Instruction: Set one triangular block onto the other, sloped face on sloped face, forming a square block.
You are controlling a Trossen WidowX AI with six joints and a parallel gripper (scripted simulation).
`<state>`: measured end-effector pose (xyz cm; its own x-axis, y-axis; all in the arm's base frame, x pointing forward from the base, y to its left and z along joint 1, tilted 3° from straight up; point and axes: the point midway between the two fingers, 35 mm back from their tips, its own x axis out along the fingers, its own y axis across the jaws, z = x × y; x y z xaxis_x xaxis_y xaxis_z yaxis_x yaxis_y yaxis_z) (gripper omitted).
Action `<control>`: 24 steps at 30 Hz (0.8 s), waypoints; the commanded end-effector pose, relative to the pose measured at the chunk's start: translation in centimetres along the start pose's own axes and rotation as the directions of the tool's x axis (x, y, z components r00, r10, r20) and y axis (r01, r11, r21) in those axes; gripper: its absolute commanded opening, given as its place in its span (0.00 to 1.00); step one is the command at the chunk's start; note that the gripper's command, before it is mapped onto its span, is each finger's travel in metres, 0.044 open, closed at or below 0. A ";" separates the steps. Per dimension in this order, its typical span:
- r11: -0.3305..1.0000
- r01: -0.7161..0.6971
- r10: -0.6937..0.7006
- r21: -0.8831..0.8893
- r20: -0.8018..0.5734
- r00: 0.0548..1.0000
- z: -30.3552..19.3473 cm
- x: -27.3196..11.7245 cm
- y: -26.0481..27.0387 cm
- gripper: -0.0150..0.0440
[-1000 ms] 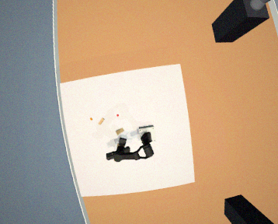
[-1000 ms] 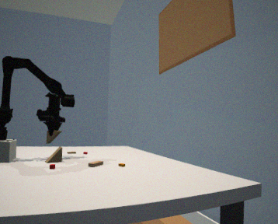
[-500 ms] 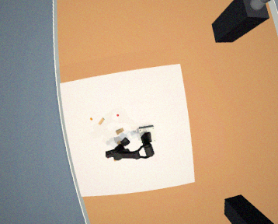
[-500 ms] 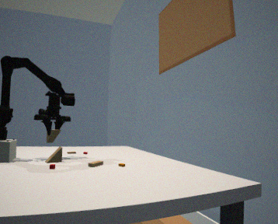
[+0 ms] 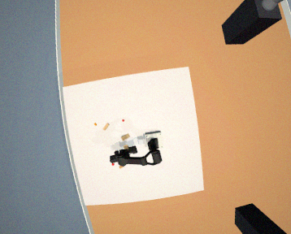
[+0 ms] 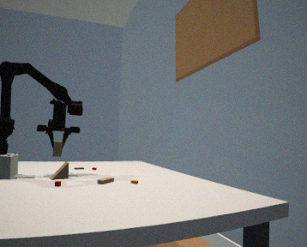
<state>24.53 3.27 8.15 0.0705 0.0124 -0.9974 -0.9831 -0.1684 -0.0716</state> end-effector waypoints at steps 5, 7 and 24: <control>0.962 0.000 -0.001 0.274 0.003 1.000 -0.7 -0.3 0.2 0.25; 0.940 0.000 -0.001 0.340 0.002 1.000 -0.9 -0.4 0.3 0.25; 0.592 -0.001 0.000 0.806 0.001 1.000 -2.5 -0.9 0.8 0.25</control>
<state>24.16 0.88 8.86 0.0695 0.0100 -0.9975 -0.7862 0.6161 -0.0486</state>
